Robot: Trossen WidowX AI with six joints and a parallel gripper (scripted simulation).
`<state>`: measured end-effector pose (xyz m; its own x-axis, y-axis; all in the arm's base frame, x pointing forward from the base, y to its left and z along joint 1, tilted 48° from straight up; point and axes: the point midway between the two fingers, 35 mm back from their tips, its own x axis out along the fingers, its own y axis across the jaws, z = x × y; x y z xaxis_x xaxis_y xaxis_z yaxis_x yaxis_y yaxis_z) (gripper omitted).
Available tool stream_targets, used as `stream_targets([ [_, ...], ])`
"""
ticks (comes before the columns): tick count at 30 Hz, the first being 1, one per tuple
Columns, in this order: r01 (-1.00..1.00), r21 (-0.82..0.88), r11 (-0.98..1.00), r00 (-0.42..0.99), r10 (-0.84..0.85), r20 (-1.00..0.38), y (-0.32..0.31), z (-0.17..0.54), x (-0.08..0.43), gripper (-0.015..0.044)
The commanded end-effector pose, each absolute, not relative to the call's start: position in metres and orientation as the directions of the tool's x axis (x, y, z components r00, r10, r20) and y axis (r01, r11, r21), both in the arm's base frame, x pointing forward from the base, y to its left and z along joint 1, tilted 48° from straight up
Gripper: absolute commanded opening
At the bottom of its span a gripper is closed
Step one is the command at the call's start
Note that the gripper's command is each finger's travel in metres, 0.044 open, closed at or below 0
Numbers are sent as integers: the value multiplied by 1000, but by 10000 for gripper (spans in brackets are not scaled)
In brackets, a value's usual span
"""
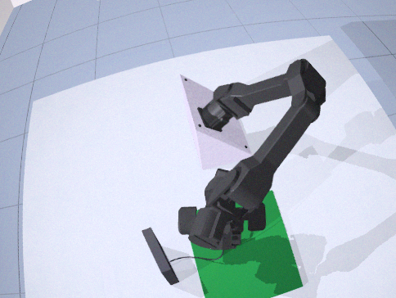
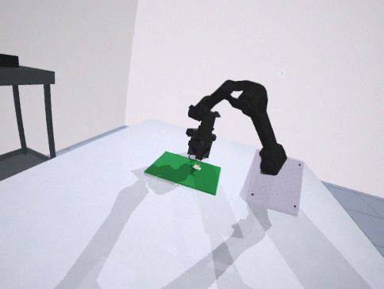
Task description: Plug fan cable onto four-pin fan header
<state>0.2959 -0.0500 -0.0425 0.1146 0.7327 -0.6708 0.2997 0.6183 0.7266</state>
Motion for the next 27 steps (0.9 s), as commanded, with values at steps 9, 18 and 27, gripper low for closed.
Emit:
stream_targets([
  [9, 289, 727, 623, 113, 732, -672, -37, -55, 297, 0],
  [18, 288, 727, 623, 113, 732, -672, -35, -57, 298, 0],
  [27, 297, 726, 621, 113, 732, -672, -35, -56, 298, 0],
])
